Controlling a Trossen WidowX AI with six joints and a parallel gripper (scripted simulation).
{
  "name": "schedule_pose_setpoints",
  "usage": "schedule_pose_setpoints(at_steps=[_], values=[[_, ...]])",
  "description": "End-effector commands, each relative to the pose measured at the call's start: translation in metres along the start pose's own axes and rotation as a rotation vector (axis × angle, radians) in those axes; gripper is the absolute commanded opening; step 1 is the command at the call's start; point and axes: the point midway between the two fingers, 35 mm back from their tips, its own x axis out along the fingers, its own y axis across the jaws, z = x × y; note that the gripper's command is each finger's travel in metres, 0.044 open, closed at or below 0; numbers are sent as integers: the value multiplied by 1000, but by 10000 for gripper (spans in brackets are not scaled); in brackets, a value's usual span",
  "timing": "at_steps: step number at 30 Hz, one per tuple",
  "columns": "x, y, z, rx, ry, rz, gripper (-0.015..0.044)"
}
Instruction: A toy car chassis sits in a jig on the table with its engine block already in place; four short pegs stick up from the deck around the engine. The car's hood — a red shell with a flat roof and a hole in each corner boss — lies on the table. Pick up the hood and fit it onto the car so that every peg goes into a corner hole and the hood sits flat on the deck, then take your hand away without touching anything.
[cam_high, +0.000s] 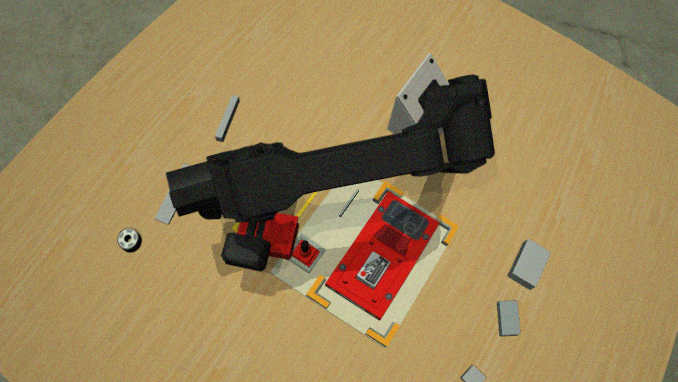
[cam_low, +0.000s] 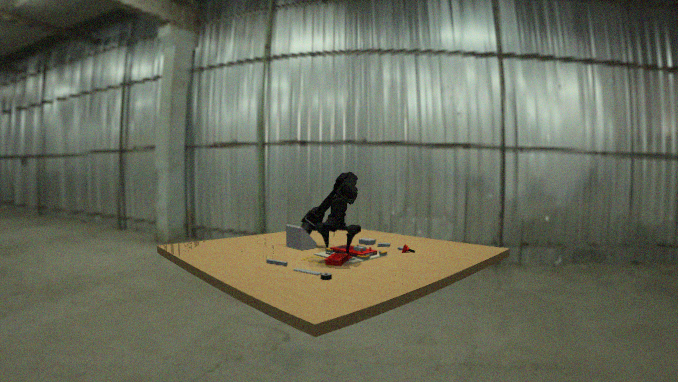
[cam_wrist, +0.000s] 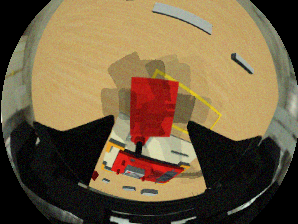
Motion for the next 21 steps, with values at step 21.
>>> schedule_pose_setpoints(at_steps=[21], values=[[16, 0, -1, 5, 5, 4, 440]])
